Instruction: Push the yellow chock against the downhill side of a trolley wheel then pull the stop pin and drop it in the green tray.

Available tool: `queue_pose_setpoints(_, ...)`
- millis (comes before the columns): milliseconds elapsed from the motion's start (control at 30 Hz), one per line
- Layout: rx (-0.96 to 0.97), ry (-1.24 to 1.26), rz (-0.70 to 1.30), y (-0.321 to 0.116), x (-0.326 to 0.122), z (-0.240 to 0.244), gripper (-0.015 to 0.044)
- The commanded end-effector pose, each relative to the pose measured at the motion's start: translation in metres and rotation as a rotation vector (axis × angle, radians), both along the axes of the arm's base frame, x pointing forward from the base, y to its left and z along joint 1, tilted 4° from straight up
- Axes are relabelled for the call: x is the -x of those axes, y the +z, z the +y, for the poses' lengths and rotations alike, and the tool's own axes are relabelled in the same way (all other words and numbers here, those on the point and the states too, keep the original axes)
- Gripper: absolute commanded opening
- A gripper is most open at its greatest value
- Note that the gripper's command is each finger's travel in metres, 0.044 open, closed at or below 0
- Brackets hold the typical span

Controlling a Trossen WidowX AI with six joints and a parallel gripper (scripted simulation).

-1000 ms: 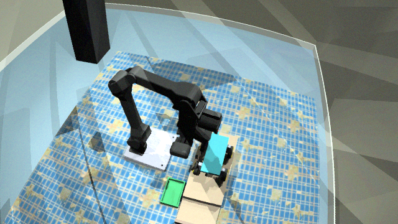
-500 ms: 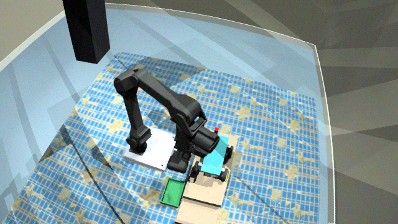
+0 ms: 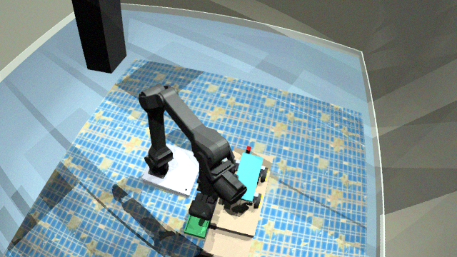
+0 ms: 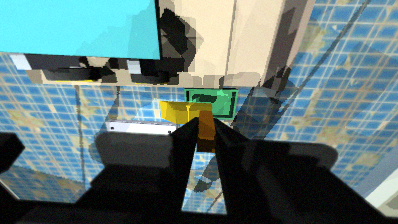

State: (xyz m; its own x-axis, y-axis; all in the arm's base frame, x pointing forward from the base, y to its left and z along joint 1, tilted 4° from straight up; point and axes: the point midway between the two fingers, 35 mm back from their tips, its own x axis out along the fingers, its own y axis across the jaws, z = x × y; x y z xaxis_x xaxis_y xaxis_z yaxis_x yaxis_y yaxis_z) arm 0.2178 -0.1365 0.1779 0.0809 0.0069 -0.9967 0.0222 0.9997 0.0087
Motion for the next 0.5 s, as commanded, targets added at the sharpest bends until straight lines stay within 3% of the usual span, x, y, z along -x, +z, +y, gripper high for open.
queue_pose_setpoints(0, 0.001, 0.004, -0.006, 0.0, -0.005, -0.016, 0.0)
queue_pose_setpoints(467, -0.107, 0.013, -0.008, -0.001, -0.01, -0.03, 0.0)
